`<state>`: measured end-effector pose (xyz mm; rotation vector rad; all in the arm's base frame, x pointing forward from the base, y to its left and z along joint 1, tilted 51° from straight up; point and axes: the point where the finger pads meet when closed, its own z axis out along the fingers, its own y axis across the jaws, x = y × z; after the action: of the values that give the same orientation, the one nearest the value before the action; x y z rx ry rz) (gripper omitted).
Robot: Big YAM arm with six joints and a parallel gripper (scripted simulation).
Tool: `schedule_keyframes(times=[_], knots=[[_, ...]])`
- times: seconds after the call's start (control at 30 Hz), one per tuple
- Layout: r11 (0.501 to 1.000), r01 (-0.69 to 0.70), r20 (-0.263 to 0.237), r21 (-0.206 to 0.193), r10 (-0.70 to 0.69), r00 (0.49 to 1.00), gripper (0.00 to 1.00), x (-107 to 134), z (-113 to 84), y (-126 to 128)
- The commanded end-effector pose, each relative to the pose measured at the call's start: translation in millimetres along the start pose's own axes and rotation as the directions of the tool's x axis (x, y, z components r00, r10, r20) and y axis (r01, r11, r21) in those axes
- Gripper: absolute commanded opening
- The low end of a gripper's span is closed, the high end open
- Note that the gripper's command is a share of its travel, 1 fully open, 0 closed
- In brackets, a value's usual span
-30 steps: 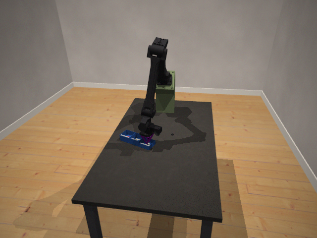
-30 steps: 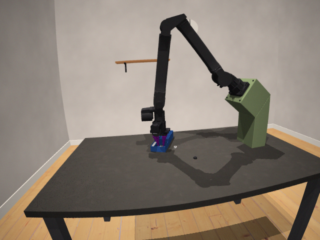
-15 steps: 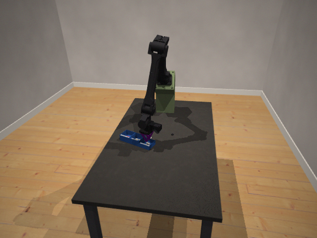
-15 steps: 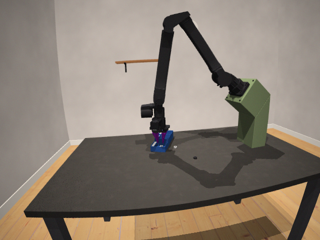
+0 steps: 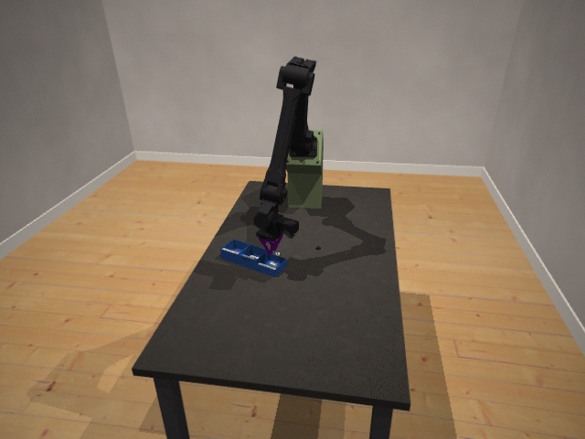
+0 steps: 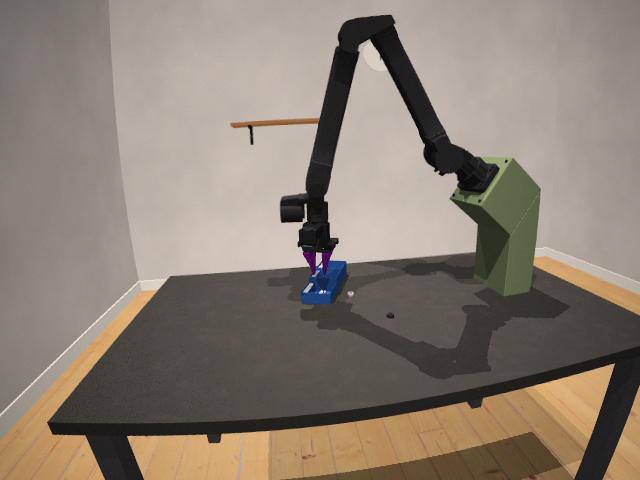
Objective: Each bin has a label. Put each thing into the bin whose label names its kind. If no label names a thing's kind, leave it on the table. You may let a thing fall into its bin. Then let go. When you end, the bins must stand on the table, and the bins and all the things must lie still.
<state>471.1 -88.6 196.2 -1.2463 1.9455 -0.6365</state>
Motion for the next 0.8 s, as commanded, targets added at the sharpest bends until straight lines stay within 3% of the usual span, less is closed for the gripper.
schedule_keyframes(times=[0.0,0.1,0.13,0.17,0.2,0.33,0.37,0.57,0.77], knots=[[1.000,0.003,-0.002,-0.024,-0.003,1.000,0.28,0.7,3.9,3.6],[0.999,0.002,-0.004,-0.032,-0.002,1.000,0.28,1.6,5.0,9.0],[1.000,0.002,-0.003,-0.029,-0.002,1.000,0.28,0.9,4.9,7.2],[1.000,0.002,0.004,0.006,-0.002,1.000,0.28,-1.9,-1.8,-4.4],[1.000,0.007,0.009,-0.008,-0.007,1.000,0.28,-6.8,-3.0,3.0],[1.000,0.002,0.004,0.006,-0.002,1.000,0.28,-2.7,-1.7,-3.7],[1.000,0.006,0.005,-0.001,-0.006,1.000,1.00,-3.8,-10.5,1.7],[1.000,0.008,0.000,0.018,-0.008,1.000,1.00,-0.5,-37.3,-9.6],[1.000,0.006,-0.003,0.007,-0.006,1.000,1.00,1.5,-59.7,-2.2]])
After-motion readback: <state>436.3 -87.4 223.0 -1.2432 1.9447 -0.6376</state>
